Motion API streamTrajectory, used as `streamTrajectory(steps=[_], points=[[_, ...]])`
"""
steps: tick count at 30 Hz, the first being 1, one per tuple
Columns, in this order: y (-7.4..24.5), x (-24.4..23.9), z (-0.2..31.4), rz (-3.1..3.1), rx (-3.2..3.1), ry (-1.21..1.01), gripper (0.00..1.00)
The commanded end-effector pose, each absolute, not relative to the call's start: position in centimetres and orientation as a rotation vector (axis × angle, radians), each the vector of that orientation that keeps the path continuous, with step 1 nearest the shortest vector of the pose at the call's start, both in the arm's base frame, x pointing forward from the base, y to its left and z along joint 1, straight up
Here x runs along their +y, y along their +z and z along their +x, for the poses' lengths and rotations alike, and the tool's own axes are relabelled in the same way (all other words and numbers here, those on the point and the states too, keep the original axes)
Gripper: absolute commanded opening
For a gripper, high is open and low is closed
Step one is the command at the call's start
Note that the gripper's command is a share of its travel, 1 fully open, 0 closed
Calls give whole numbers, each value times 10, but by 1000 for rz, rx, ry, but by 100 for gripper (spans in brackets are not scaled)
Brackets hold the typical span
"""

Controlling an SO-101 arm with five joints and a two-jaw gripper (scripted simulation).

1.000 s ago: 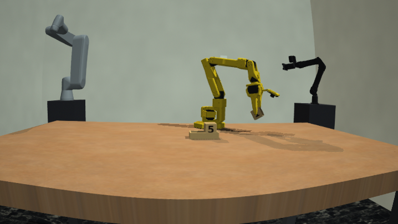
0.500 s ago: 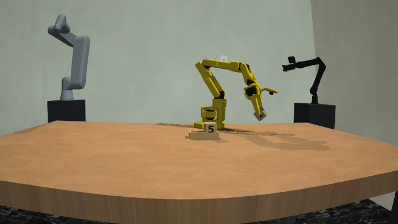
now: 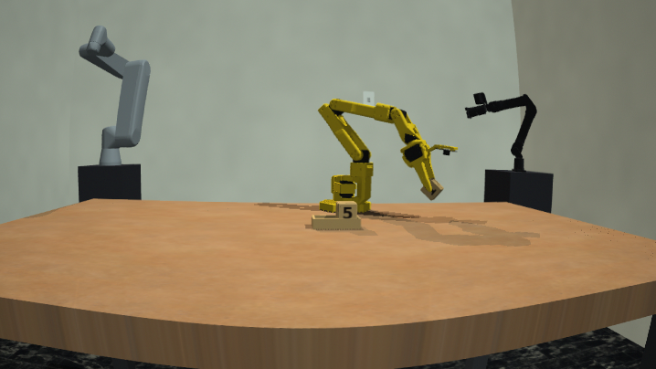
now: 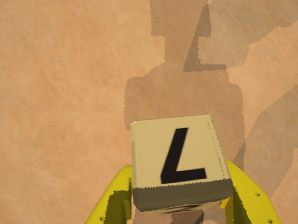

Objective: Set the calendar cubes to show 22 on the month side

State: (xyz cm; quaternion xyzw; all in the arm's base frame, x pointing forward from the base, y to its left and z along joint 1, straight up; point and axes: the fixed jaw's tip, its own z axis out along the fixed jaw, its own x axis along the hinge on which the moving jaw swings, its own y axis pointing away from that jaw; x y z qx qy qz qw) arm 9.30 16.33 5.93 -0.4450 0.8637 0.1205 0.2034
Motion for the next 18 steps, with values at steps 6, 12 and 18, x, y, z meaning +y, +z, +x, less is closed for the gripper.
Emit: streamTrajectory(steps=[6,12,18], points=[[69,174,103,-1147,2218,456,0],[70,177,105,-1103,2128,504,0],[70,178,106,-1093,2108,515,0]])
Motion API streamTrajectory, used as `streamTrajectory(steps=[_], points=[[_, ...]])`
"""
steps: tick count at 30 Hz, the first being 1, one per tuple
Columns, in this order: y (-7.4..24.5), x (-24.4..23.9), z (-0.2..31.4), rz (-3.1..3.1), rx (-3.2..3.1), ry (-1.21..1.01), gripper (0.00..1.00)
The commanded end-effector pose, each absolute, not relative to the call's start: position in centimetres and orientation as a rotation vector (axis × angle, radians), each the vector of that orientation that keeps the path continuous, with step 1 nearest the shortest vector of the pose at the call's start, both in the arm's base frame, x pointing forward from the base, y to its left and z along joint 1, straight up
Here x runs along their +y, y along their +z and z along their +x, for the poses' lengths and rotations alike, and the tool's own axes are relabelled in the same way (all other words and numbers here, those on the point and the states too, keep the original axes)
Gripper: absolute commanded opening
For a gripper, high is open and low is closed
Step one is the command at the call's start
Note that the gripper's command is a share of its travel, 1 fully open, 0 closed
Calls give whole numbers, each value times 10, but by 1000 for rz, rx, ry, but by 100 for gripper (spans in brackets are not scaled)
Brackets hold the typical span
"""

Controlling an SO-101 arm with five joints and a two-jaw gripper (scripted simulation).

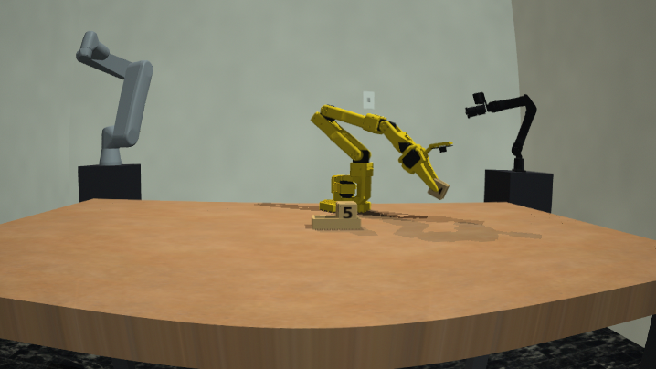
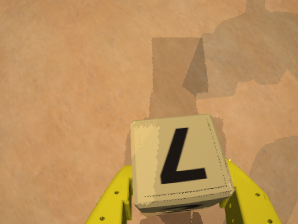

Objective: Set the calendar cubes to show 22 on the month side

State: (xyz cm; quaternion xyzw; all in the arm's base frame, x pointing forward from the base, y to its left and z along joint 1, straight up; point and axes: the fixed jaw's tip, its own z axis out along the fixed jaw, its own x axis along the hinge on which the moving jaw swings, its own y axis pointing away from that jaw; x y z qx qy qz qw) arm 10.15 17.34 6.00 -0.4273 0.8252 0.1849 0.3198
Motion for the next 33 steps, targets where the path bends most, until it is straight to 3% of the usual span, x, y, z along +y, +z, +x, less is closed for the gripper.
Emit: streamTrajectory(steps=[1,33], points=[[70,178,106,-1093,2108,515,0],[66,195,119,-961,1844,634,0]])
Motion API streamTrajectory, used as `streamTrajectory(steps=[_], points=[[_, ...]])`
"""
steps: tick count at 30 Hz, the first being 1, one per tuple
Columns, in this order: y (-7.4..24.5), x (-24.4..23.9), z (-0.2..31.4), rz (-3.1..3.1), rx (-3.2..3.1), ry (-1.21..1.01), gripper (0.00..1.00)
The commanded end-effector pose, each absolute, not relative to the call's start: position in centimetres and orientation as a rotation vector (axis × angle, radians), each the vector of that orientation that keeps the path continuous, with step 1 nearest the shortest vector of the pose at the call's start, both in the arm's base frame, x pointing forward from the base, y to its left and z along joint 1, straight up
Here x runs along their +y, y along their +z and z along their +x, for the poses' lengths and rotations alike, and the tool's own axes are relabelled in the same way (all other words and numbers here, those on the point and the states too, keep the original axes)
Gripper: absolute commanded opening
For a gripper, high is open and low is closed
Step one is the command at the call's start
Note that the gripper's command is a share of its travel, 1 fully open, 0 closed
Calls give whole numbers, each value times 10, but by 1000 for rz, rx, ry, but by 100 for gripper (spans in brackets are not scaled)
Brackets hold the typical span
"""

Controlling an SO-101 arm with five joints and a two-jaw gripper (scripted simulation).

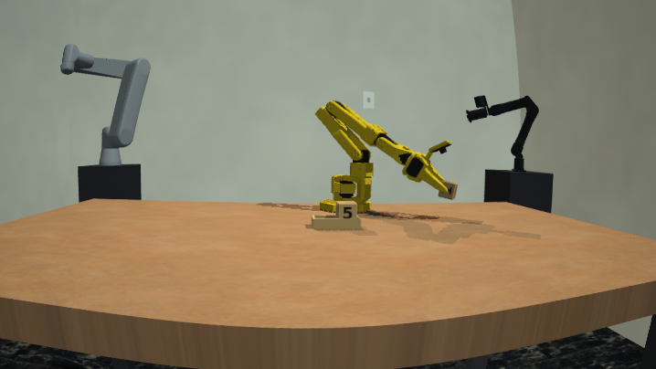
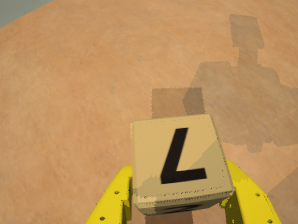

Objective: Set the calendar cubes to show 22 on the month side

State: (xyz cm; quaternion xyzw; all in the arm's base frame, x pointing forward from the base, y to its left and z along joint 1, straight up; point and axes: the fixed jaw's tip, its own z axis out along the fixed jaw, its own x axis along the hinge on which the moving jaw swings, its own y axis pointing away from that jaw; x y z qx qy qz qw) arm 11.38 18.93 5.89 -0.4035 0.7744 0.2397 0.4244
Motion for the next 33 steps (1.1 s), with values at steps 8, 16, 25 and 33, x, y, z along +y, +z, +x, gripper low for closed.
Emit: streamTrajectory(steps=[8,16,25,33], points=[[68,195,120,-932,1785,657,0],[69,194,120,-918,1758,667,0],[69,194,120,-918,1758,667,0],[69,194,120,-918,1758,667,0]])
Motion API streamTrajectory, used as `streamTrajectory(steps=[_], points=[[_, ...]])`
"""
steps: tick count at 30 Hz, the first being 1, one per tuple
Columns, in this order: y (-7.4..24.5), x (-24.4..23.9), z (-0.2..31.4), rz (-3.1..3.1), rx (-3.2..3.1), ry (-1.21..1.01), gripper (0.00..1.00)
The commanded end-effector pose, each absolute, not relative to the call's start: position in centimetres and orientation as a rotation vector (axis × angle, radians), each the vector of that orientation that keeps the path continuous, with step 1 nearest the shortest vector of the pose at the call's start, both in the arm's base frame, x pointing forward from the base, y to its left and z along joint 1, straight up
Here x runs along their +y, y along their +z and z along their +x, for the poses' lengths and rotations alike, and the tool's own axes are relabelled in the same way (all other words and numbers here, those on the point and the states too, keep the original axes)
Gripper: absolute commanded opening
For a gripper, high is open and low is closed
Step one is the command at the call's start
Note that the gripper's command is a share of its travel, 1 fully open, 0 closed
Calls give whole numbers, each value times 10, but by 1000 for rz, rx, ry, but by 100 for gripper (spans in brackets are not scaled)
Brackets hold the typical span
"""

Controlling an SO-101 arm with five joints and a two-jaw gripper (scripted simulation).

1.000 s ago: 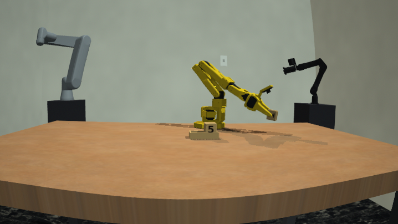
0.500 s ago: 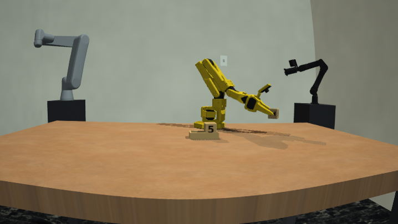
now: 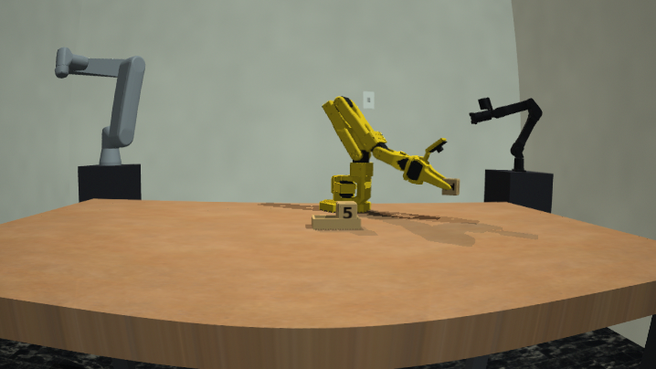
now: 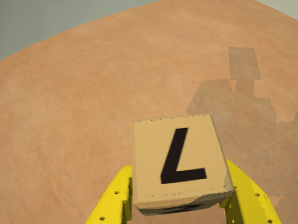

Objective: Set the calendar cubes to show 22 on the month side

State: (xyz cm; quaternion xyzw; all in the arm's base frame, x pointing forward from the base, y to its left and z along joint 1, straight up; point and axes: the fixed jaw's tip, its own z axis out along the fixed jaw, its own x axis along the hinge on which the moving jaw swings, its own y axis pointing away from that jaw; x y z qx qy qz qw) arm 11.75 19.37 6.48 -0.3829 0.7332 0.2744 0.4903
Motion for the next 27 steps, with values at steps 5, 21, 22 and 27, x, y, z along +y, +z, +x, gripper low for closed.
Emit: streamTrajectory(steps=[5,21,22,27], points=[[64,189,120,-923,1763,643,0],[64,189,120,-923,1763,643,0],[64,189,120,-923,1763,643,0],[62,189,120,-923,1763,643,0]])
